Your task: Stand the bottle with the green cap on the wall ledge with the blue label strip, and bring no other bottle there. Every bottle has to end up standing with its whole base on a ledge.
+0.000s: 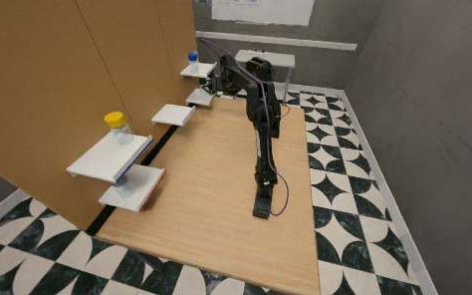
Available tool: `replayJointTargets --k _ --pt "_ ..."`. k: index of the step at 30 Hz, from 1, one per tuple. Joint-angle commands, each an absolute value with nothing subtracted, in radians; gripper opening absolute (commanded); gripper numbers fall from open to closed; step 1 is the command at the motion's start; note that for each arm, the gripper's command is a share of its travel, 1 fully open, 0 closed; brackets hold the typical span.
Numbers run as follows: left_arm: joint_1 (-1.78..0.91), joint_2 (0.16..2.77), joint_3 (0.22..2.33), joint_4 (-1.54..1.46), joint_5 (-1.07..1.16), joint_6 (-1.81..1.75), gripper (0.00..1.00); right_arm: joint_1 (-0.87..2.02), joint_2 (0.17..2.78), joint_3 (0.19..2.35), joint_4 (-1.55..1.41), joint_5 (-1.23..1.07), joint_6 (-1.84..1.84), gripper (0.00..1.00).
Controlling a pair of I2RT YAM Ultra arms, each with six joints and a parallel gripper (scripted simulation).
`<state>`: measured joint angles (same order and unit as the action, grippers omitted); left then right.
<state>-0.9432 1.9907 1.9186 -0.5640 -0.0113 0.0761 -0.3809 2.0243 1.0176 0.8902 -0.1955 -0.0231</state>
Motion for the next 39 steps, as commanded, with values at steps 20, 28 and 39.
replayJointTargets --k 20,28,39 --pt "-0.945 1.968 1.96 -0.557 -0.011 0.078 1.0 -0.432 1.939 0.886 0.884 -0.164 -0.022 0.51" --pt "-0.945 1.968 1.96 -0.557 -0.011 0.078 1.0 -0.44 1.899 0.833 0.922 -0.205 -0.027 0.51" --pt "-0.945 1.968 1.96 -0.557 -0.011 0.078 1.0 -0.426 1.864 0.8 0.973 -0.255 -0.028 0.51"
